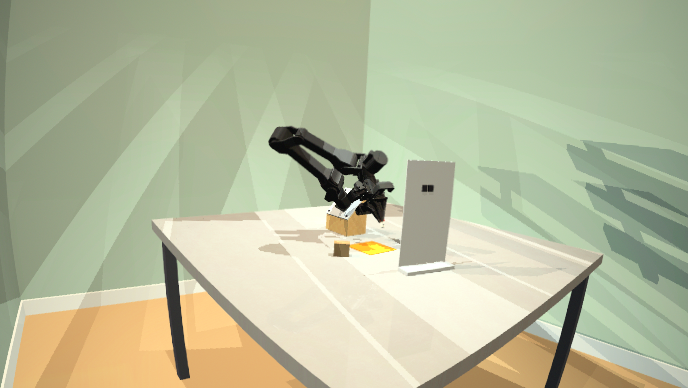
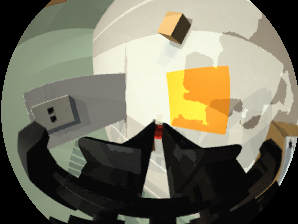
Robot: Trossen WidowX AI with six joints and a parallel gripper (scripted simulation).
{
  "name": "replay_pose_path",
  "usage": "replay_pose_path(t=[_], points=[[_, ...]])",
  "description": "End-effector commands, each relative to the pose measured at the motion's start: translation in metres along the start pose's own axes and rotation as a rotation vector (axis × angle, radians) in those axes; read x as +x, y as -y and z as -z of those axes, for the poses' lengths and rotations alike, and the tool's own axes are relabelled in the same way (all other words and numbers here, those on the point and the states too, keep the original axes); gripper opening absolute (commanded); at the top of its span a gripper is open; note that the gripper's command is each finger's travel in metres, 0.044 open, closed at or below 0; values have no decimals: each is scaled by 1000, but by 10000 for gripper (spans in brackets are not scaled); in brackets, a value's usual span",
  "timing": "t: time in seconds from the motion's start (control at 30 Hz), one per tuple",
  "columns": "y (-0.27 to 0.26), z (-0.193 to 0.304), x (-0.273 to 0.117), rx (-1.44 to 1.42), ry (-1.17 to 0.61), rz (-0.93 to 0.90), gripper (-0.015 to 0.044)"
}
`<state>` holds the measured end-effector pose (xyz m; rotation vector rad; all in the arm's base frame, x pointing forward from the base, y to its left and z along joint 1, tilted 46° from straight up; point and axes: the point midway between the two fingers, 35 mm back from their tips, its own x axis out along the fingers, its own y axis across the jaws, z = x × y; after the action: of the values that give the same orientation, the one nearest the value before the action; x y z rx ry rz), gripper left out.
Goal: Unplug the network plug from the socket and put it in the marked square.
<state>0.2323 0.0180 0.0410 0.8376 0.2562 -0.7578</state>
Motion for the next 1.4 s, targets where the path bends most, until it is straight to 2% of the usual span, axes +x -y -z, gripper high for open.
replay_pose_path(t=[0.0,1.37], points=[[13,-13,-2,15,62,44,0],[31,-11,20,20,71,70,0]])
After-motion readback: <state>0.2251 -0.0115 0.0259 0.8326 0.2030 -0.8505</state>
